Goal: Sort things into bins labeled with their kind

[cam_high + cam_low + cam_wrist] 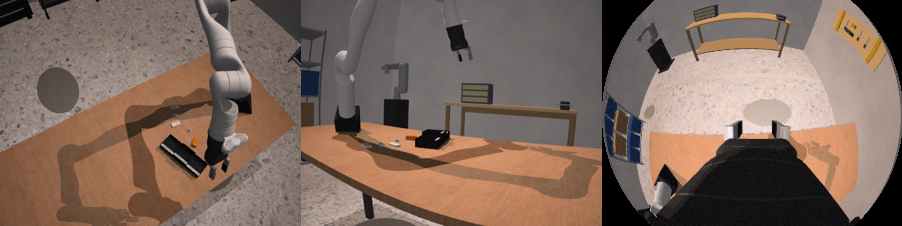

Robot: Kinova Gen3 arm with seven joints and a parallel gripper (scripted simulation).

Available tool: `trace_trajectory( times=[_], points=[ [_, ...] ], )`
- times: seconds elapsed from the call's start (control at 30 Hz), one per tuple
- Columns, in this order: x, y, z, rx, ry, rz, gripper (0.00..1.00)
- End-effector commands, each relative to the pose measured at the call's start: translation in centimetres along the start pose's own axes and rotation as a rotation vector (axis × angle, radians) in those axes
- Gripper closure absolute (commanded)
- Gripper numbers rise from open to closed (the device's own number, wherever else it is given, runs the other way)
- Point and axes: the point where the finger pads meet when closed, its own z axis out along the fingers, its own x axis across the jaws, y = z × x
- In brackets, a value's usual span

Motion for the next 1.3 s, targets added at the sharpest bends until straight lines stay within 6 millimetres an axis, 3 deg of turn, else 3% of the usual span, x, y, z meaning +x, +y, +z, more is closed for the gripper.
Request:
trace_trajectory(
  times=[0.0,0.53,0.57,1.03,1.1,1.27],
  points=[
    [0.0,-0.1,-0.1,0.002,0.001,0.000,0.00],
    [0.0,-0.1,-0.1,0.002,0.001,0.000,0.00],
    [0.0,0.4,0.9,0.001,0.002,-0.002,0.69],
    [-1.4,5.0,11.4,0.004,-0.003,-0.004,0.69],
    [-1.4,5.0,11.4,0.004,-0.003,-0.004,0.69],
    [-1.9,6.6,15.0,0.005,-0.003,-0.005,0.69]
  ],
)
